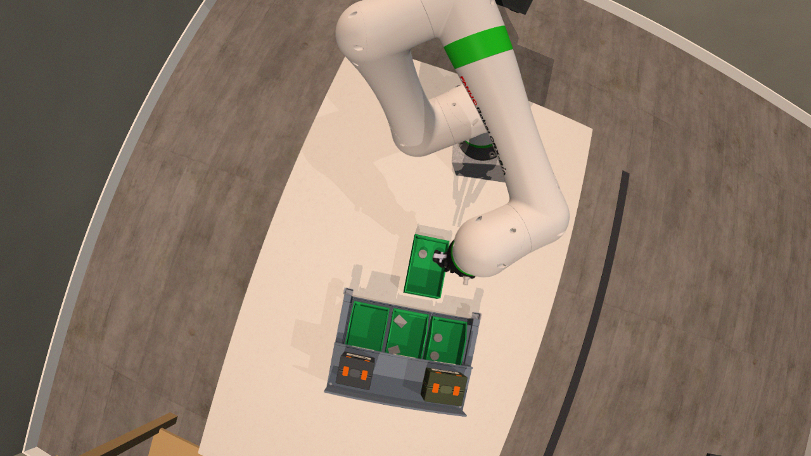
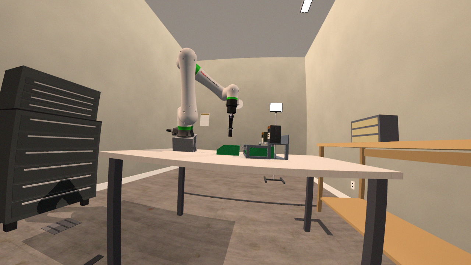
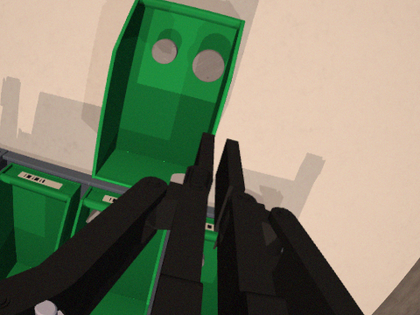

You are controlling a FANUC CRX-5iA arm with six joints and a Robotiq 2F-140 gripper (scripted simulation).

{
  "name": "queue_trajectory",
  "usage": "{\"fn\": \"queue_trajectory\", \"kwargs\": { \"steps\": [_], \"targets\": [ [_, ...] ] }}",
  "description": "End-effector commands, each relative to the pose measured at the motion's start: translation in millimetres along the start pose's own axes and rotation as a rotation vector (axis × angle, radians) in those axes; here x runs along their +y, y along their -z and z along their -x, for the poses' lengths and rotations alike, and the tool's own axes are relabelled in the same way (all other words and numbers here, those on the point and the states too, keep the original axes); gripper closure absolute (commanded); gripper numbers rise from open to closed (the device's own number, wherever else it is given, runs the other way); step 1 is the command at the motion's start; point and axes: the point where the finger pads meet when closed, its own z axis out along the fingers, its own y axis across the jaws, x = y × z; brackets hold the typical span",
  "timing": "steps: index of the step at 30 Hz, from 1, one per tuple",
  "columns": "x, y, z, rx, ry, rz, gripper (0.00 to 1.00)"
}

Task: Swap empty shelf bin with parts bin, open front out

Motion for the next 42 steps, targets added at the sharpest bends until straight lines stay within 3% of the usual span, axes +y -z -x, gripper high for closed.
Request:
{"fn": "queue_trajectory", "kwargs": {
  "steps": [1, 24, 31, 36, 42],
  "targets": [
    [0.1, 0.6, 0.6, -0.001, 0.0, 0.0, 0.9],
    [-3.5, 0.8, 5.9, -0.001, 0.052, 0.001, 0.9],
    [-18.7, 1.2, 26.3, -0.001, 0.251, 0.004, 0.9],
    [-50.0, -1.1, 59.8, -0.003, 0.587, 0.007, 0.9],
    [-85.5, -6.3, 88.6, -0.006, 0.858, 0.001, 0.9]
  ]
}}
